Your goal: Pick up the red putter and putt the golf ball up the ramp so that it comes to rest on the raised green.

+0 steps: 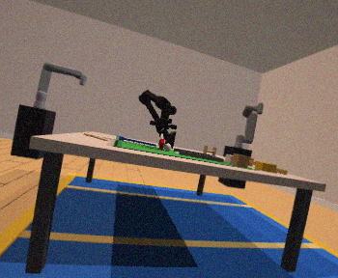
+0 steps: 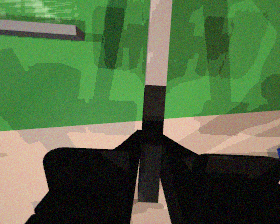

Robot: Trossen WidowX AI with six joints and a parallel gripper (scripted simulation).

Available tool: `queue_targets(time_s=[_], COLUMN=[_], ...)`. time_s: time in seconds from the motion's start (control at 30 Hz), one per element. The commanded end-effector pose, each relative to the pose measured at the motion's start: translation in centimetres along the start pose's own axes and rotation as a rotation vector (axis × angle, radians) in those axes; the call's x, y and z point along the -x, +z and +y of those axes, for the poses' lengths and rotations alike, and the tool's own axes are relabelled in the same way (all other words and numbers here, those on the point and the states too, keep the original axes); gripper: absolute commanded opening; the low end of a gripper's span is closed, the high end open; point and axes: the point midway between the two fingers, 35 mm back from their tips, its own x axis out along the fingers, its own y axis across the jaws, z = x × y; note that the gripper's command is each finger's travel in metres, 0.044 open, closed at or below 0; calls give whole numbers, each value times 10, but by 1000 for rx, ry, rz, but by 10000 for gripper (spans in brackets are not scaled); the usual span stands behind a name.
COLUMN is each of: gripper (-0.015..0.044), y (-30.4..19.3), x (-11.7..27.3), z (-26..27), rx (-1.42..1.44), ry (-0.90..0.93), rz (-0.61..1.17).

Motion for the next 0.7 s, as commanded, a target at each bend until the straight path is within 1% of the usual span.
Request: queue_targets(time_s=[0.0, 0.2, 0.57, 0.63, 0.67], gripper=[0, 0, 0, 0, 0], y=[-6, -5, -6, -6, -6], x=[0, 9, 59, 60, 51], z=[24, 25, 25, 25, 25], rx=[-7, -7, -6, -6, -1], ry=[-7, -5, -5, -5, -8], rz=[-4, -4, -3, -3, 0])
